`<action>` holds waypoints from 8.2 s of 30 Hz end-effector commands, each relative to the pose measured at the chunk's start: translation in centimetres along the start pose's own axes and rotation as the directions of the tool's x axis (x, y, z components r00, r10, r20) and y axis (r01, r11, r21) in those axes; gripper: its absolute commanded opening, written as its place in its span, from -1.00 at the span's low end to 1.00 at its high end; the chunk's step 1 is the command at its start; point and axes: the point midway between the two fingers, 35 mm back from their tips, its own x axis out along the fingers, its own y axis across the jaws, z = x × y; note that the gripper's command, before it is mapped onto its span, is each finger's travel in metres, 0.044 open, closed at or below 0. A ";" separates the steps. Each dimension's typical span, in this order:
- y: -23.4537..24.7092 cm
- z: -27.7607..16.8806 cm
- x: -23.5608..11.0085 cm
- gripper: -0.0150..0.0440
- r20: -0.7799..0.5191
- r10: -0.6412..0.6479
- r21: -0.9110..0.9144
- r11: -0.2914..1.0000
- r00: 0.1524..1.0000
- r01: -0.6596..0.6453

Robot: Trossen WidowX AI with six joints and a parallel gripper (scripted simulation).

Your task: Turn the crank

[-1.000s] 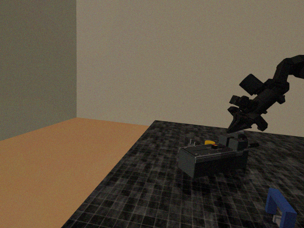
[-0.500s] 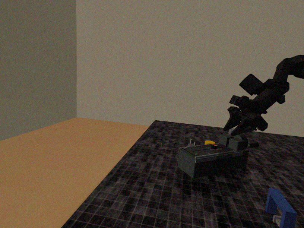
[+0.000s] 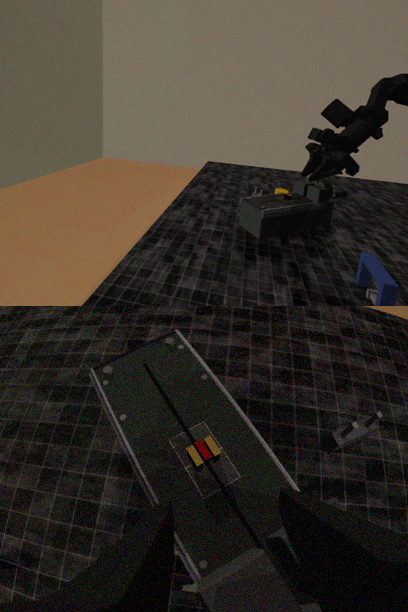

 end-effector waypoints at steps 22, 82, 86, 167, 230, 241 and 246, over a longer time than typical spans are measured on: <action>0.0 0.0 0.0 -0.49 0.000 0.001 0.000 1.000 1.000 -0.001; 0.0 0.0 0.0 -0.05 0.000 0.002 0.000 1.000 1.000 -0.002; 0.0 0.0 0.0 0.31 0.000 0.002 0.000 1.000 1.000 -0.002; 0.0 0.0 0.0 -0.49 0.001 0.002 0.000 1.000 1.000 -0.002; 0.1 0.0 0.0 -0.49 0.001 0.004 0.000 1.000 1.000 -0.004; 0.1 0.0 0.0 -0.05 0.001 0.004 0.000 1.000 1.000 -0.004; 0.1 0.0 0.0 0.40 0.001 0.004 0.000 1.000 1.000 -0.004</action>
